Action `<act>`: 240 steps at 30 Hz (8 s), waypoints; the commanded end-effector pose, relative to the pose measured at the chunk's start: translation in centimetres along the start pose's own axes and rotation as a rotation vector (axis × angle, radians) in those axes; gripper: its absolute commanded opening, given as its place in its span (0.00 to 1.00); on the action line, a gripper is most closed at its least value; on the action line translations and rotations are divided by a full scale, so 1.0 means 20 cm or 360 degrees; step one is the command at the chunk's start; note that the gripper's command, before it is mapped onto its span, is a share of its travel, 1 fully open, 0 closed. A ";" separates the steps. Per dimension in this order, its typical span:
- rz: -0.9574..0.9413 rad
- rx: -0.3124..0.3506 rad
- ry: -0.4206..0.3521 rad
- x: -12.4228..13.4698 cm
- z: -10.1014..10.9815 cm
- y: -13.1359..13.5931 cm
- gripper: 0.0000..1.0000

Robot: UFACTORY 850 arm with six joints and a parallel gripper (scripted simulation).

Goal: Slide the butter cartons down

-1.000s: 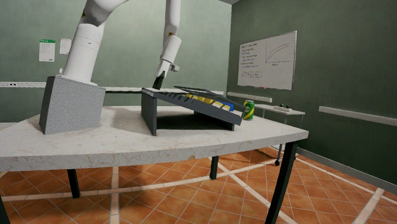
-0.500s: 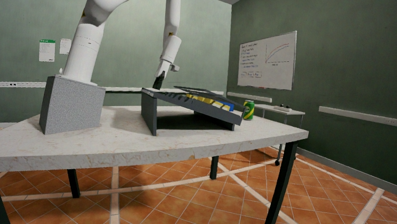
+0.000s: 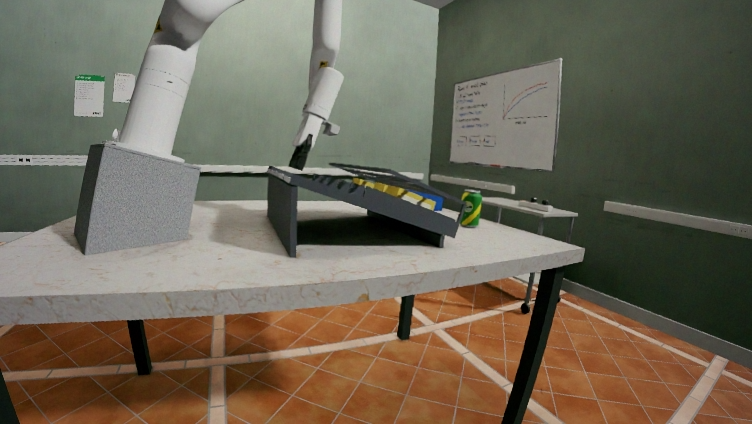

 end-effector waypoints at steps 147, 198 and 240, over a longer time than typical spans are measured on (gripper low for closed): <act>0.0000 -0.0001 0.0002 0.00 0.00 0.00 1.00; 0.0000 -0.0001 0.0001 0.00 0.14 0.00 1.00; 0.0000 -0.0001 0.0001 0.00 0.01 0.00 1.00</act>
Point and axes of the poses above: the point where the finger pads meet when closed, its own z axis back along the fingers, its own y axis across the jaws, x = y × z, the point moved 10 cm from there along z, back along the fingers, and after that the axes turned 4 degrees about -z, right-handed, at the moved point
